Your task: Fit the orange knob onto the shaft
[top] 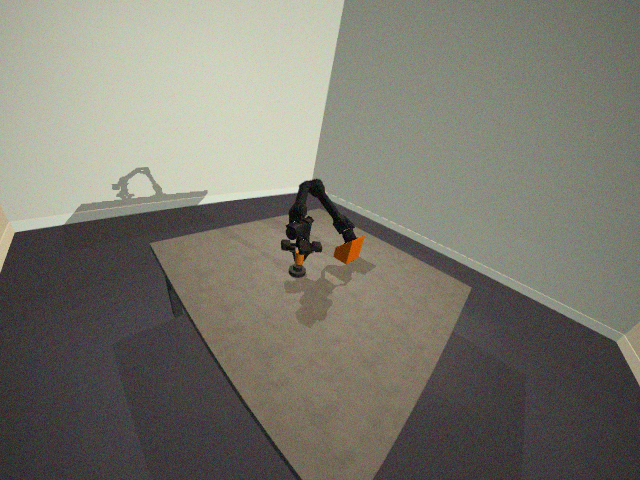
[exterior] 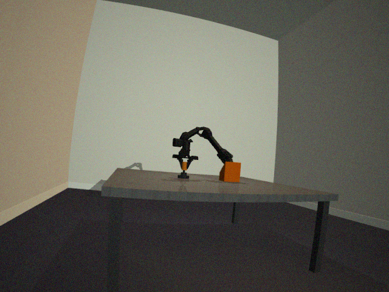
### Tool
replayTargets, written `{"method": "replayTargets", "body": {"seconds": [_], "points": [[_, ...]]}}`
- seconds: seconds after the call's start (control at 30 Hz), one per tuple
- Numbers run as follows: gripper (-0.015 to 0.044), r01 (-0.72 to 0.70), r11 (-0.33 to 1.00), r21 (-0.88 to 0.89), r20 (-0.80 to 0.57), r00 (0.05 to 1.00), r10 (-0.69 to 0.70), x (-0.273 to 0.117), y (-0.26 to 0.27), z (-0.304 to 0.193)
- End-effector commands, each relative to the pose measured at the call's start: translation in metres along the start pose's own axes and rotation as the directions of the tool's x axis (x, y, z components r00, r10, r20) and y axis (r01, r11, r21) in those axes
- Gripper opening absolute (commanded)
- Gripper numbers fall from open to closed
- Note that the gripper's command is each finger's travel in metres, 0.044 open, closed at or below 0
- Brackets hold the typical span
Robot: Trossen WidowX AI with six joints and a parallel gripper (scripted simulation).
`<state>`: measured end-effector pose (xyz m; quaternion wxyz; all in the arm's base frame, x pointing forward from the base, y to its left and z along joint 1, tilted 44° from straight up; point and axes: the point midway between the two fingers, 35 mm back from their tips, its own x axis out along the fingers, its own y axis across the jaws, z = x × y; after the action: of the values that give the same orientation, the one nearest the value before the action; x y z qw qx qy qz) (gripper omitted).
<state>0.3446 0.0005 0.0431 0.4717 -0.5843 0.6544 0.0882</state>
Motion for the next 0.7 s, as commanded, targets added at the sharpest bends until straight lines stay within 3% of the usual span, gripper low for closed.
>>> {"method": "replayTargets", "body": {"seconds": [0.0,0.47,0.67], "points": [[0.0000,0.004,1.000,-0.004,0.001,1.000,-0.004,0.0006,-0.0010,0.0004],[0.0000,0.004,1.000,-0.004,0.001,1.000,-0.004,-0.0040,-0.0029,0.0008],[0.0000,0.004,0.985,-0.171,0.001,1.000,-0.004,-0.0055,-0.0042,0.0009]]}}
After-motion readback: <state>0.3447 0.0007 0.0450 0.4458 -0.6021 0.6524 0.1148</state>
